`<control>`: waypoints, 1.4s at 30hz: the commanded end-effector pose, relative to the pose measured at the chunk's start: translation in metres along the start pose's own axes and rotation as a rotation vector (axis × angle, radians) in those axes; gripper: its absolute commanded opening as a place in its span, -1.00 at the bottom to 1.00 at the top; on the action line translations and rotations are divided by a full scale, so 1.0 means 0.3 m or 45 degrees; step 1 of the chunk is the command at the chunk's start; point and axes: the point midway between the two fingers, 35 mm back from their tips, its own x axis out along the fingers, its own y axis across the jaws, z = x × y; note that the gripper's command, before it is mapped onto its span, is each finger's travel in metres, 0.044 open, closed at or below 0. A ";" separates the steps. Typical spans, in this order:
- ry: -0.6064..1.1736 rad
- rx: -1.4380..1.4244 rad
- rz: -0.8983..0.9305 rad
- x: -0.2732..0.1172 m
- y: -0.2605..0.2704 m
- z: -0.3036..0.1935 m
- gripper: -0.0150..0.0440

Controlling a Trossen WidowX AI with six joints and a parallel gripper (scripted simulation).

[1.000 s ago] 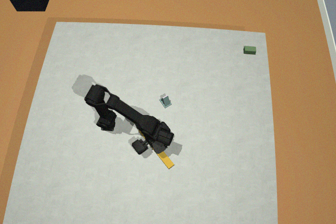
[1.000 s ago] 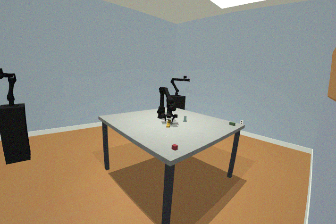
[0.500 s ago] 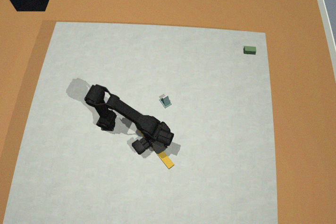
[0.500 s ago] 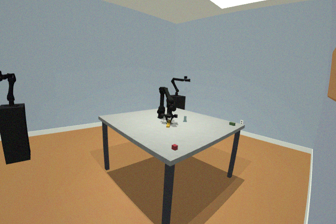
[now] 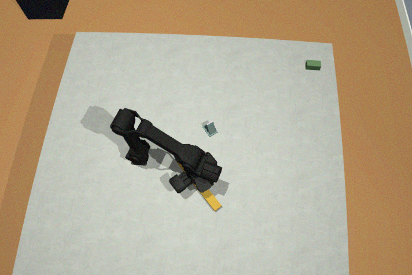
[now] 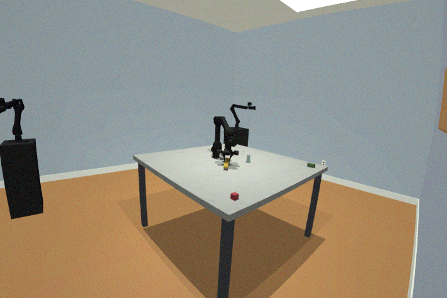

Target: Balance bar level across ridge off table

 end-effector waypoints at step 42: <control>-0.015 0.002 0.008 -0.325 0.050 -0.028 -0.49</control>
